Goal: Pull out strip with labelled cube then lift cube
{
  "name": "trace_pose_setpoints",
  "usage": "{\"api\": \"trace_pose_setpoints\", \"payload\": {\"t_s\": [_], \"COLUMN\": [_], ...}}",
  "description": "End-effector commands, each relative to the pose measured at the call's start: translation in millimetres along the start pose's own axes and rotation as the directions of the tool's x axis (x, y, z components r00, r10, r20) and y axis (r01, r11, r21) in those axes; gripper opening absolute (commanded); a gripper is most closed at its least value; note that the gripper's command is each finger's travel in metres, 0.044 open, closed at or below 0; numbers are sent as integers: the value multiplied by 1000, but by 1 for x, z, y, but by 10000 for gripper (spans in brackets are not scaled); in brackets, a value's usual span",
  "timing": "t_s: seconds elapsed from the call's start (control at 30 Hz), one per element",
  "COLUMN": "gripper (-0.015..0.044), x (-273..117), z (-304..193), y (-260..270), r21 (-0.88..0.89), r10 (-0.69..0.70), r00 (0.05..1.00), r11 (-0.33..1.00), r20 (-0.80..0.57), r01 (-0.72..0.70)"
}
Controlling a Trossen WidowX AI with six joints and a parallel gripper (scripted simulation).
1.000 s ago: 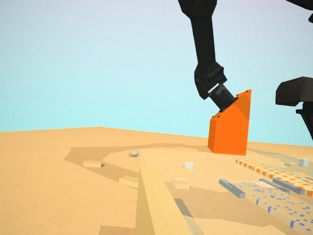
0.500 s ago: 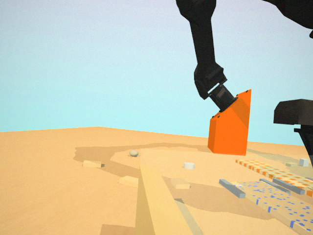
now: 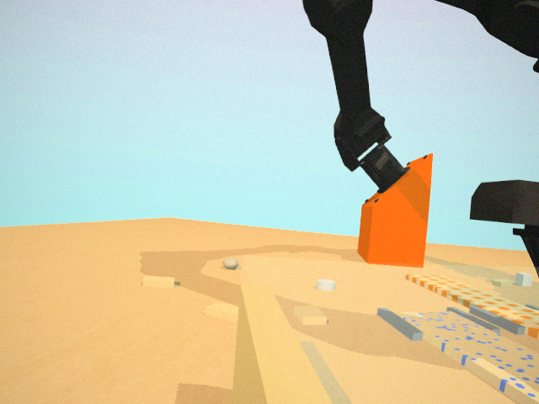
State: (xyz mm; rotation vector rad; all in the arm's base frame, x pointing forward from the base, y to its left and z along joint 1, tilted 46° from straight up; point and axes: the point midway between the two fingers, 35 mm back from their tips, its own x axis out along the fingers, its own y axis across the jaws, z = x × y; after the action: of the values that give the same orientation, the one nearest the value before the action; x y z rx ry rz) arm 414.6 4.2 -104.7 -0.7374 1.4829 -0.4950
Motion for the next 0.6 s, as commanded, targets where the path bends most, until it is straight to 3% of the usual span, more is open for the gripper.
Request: {"api": "trace_pose_setpoints", "payload": {"t_s": [0.0, 0.13, 0.27, 0.57], "gripper": [125, 98, 0, 0], "x": [0, 0, -2, -27], "z": [0, 0, -2, -34], "y": [0, 0, 0, 0], "r21": [0, 0, 0, -3], "r10": [0, 0, 0, 0], "r00": [1000, 1000, 1000, 1000], "r11": [1000, 1000, 1000, 1000], "r20": [0, 0, 0, -3], "r01": [0, 0, 0, 0]}}
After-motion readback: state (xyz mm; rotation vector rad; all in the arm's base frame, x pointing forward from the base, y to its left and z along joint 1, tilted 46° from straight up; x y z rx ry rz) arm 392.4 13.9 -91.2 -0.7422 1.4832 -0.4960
